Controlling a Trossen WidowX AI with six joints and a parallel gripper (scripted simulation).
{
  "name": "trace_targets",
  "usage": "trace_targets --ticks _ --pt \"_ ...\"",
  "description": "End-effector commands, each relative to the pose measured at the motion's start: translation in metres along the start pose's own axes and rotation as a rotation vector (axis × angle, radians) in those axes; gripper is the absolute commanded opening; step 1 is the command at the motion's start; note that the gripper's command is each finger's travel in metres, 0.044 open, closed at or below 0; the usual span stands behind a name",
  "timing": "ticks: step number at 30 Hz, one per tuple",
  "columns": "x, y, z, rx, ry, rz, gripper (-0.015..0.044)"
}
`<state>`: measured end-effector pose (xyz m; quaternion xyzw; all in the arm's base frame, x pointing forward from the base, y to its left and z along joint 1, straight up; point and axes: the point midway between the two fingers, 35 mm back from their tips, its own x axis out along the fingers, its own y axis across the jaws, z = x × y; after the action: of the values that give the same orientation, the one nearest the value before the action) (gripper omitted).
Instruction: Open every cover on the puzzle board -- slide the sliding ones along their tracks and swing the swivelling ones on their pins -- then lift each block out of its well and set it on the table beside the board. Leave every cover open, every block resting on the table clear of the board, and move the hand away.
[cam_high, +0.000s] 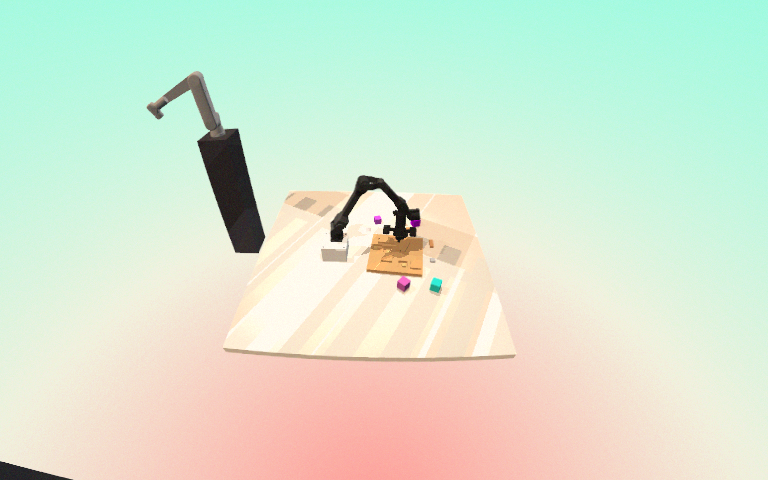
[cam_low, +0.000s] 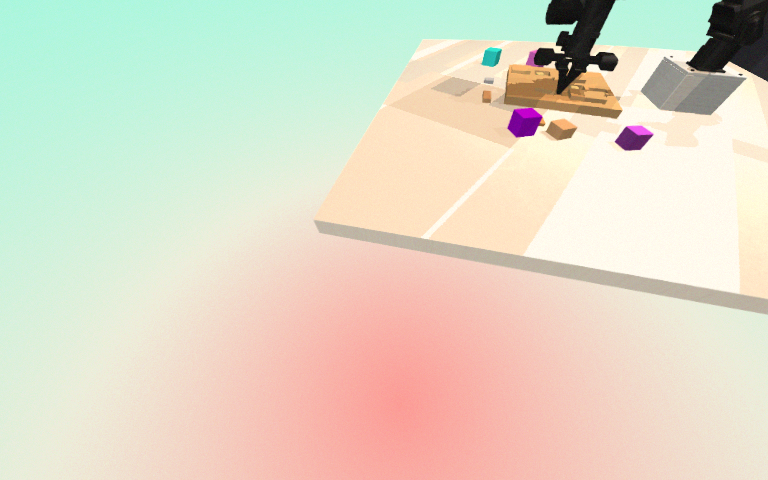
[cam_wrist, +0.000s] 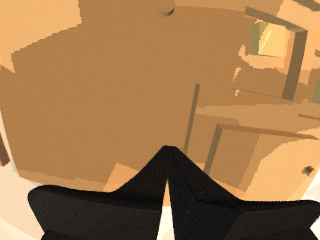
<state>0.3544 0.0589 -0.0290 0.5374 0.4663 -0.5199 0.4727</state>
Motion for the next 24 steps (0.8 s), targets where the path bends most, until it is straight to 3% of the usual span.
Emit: trace_targets --ticks 1,24 --pt "-0.001 0.007 0.000 0.004 -0.001 0.005 0.0000" --pt "-0.001 0.033 0.002 0.004 -0.001 0.007 0.0000"
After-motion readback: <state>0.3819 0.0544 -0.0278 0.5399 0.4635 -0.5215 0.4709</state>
